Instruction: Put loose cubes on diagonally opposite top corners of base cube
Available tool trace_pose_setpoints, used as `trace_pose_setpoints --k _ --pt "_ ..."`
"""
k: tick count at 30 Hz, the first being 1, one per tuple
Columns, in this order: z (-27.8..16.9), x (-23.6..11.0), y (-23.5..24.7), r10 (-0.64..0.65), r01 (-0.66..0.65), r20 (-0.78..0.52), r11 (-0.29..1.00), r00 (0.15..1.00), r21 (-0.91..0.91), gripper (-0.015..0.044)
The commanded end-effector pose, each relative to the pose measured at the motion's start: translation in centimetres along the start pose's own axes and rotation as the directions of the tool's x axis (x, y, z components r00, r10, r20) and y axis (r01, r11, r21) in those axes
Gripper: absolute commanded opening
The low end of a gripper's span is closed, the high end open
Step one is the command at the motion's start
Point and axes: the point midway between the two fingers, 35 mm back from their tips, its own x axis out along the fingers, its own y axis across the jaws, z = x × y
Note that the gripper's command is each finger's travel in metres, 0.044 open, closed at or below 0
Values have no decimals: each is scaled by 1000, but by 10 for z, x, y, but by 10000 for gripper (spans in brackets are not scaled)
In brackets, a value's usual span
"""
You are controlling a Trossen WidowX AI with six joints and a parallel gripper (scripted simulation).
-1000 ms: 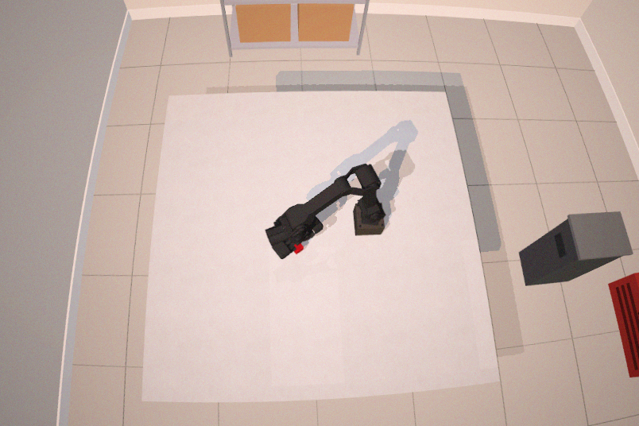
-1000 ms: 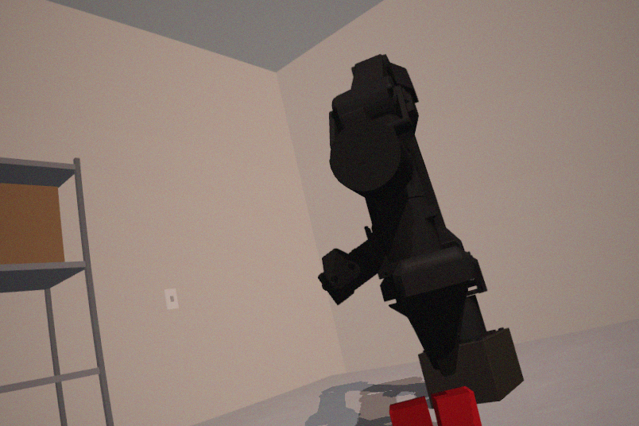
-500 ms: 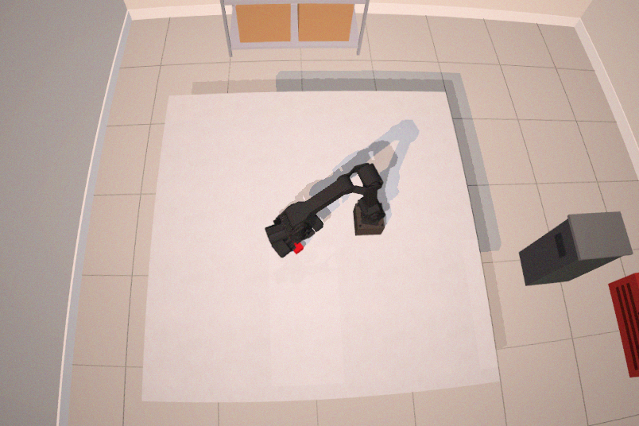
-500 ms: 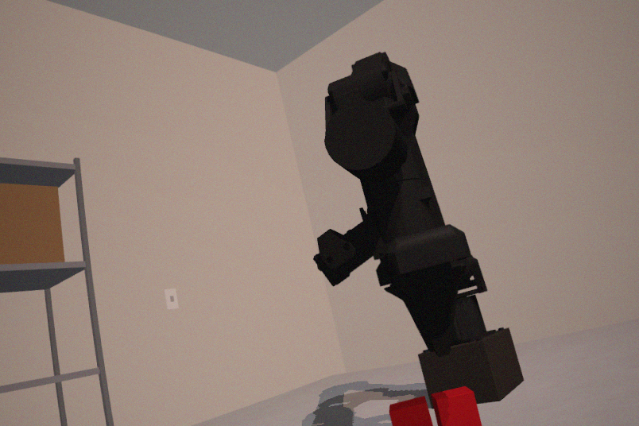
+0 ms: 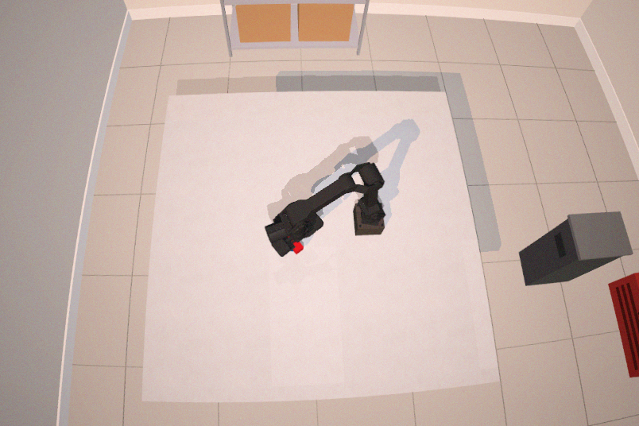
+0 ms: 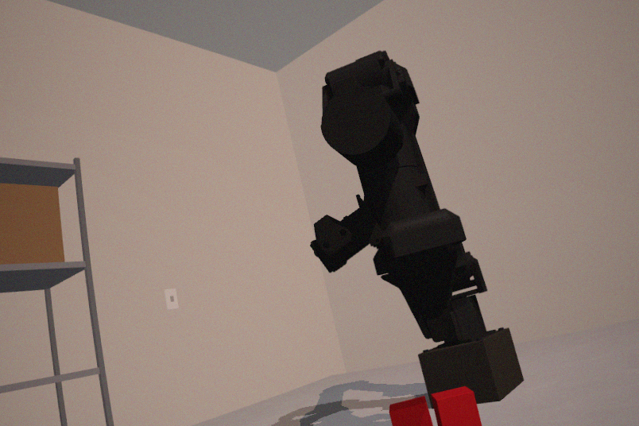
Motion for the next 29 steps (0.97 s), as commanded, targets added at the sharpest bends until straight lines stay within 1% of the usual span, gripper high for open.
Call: trace_pose_setpoints --k 1,4,5,11,13,18,20,29 --pt "0 -6 1 3 -3 1 1000 1000 0 310" --pt "0 -8 1 3 -3 1 1000 1000 0 389" --pt "0 -8 1 3 -3 1 1000 1000 0 400" --pt "0 -10 1 3 -3 1 1000 1000 0 400" --pt "-9 -8 3 -4 4 -2 1000 1000 0 400" --pt "-80 -10 27 -2 2 -8 1000 1000 -1 400" --pt "-101 -10 30 -2 2 -10 1000 1000 -1 400" --pt "-103 -11 30 -2 2 -10 1000 1000 -1 400"
